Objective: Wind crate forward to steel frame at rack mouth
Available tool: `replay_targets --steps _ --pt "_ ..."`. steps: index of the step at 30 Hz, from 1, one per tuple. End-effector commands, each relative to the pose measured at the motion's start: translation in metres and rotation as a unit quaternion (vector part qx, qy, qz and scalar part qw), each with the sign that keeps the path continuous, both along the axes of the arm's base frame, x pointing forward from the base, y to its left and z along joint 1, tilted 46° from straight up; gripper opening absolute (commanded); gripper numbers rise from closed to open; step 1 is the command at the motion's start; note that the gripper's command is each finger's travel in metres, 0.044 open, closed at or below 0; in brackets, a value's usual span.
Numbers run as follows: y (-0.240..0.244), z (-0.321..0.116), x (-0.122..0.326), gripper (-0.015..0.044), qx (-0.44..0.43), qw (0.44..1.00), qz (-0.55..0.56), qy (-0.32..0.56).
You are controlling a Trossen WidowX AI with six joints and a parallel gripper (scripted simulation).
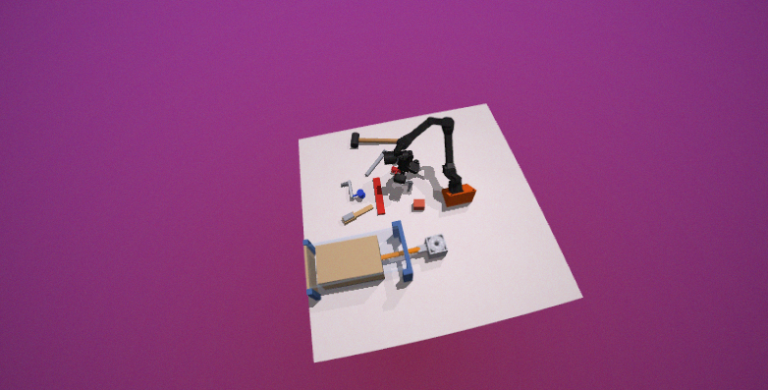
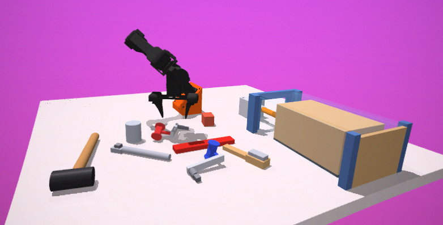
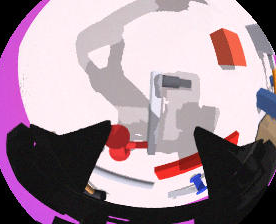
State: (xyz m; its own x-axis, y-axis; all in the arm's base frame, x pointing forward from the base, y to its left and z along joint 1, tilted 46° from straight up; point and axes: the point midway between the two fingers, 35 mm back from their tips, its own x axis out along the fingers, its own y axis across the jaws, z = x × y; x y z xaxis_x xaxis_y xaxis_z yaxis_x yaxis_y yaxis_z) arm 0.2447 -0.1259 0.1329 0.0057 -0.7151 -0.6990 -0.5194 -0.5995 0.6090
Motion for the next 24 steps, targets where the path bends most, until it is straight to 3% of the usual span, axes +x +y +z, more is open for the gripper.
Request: replay_targets --steps 1,24 --pt "-0.006 -0.003 0.002 0.044 -0.002 1.0 0.0 0.005" --pt "-0.043 -0.038 0.006 0.044 -0.004 1.0 0.0 0.005"
